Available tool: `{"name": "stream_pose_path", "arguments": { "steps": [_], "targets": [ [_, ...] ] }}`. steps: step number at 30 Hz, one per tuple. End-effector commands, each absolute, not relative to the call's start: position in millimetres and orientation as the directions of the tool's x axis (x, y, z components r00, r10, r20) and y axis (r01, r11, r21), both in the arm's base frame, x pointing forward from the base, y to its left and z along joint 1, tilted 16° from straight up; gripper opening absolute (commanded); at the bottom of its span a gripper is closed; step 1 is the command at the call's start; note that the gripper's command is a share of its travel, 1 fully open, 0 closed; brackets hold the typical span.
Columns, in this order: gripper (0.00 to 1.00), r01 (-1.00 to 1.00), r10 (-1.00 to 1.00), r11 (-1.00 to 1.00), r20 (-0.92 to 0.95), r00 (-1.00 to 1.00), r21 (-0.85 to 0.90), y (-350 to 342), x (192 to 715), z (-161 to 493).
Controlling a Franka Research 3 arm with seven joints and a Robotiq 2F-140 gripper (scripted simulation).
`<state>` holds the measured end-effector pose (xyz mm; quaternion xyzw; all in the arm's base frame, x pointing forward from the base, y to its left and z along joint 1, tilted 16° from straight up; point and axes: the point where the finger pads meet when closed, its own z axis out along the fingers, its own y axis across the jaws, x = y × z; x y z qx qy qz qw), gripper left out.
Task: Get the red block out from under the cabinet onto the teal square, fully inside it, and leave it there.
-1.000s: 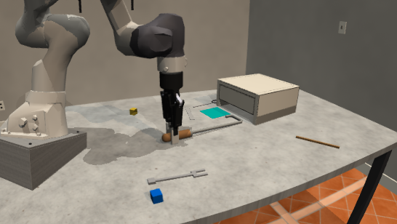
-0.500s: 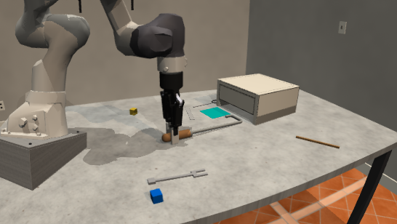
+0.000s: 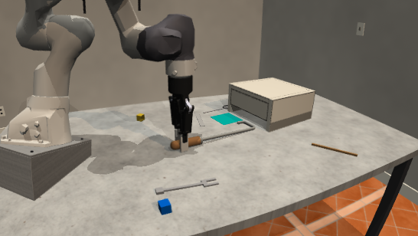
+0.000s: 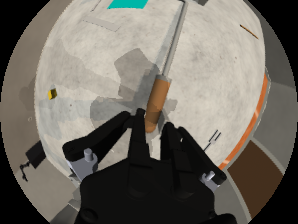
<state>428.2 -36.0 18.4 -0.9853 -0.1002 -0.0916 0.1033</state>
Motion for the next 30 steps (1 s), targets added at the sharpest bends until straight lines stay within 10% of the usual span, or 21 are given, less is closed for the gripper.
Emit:
{"name": "stream_pose_path", "arguments": {
  "steps": [1, 30],
  "targets": [
    [0.0, 0.234, 0.197, -0.955, 0.203, 0.959, -0.18, -36.3, 427.7, 18.2],
    [0.0, 0.234, 0.197, -0.955, 0.203, 0.959, -0.18, -35.6, 431.4, 19.0]
  ]
}}
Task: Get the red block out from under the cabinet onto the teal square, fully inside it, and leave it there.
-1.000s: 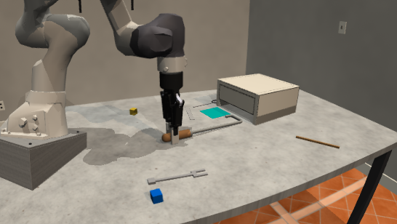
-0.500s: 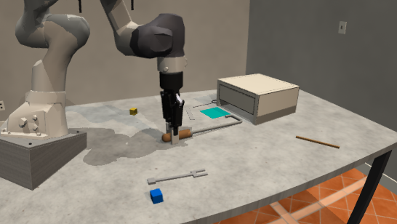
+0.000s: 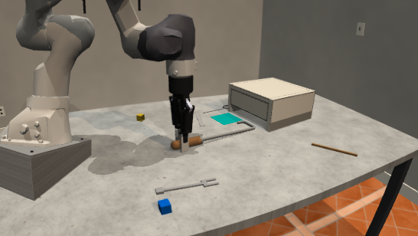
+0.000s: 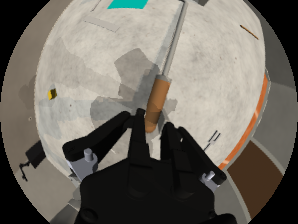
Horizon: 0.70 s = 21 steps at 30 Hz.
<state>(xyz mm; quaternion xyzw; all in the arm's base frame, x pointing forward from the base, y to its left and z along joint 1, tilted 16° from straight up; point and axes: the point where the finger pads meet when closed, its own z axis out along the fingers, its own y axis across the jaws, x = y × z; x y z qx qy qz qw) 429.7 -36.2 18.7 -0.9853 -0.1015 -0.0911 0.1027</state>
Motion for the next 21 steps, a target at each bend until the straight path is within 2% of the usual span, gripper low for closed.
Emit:
{"name": "stream_pose_path", "arguments": {
  "steps": [1, 21],
  "targets": [
    [0.0, 0.234, 0.197, -0.955, 0.203, 0.959, -0.18, -35.6, 431.4, 19.0],
    [0.0, 0.234, 0.197, -0.955, 0.203, 0.959, -0.18, -31.9, 451.4, 23.1]
  ]
}}
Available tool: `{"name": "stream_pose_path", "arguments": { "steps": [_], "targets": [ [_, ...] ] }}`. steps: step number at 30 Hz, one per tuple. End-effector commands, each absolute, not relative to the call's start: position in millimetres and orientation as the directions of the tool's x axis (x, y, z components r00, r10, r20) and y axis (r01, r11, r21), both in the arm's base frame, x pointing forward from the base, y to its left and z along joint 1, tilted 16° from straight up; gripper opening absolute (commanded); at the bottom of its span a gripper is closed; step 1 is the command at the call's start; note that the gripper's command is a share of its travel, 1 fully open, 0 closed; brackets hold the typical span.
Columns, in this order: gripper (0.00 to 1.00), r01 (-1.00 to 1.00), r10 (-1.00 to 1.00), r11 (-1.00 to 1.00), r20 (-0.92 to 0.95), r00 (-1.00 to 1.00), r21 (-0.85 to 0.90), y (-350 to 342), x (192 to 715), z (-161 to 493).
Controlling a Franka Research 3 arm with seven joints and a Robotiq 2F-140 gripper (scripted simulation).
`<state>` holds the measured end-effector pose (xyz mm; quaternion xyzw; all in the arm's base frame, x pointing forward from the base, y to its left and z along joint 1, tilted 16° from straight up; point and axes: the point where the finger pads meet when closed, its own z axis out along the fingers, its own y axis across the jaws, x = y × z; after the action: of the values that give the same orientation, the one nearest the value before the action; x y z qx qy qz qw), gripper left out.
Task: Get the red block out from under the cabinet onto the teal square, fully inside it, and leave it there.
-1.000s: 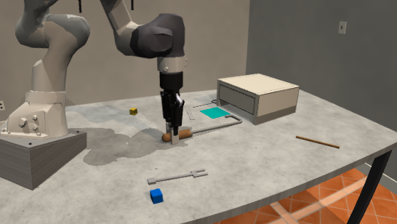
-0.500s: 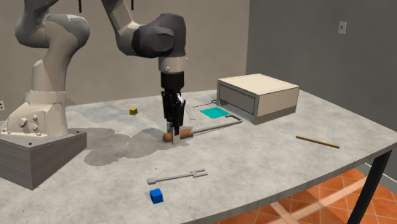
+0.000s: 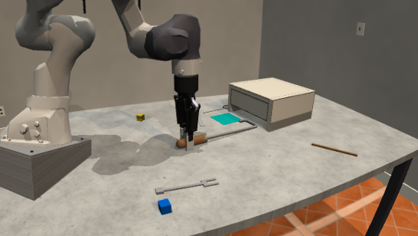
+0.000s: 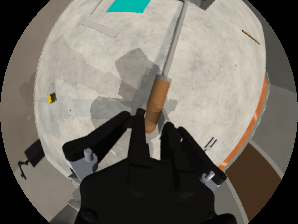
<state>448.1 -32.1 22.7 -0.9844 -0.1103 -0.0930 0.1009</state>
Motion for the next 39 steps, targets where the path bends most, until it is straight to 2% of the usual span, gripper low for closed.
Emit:
{"name": "stream_pose_path", "arguments": {
  "steps": [1, 39],
  "targets": [
    [0.0, 0.234, 0.197, -0.955, 0.203, 0.959, -0.18, -31.6, 453.2, 23.5],
    [0.0, 0.235, 0.198, -0.955, 0.203, 0.959, -0.18, -14.9, 542.9, 42.0]
  ]
}}
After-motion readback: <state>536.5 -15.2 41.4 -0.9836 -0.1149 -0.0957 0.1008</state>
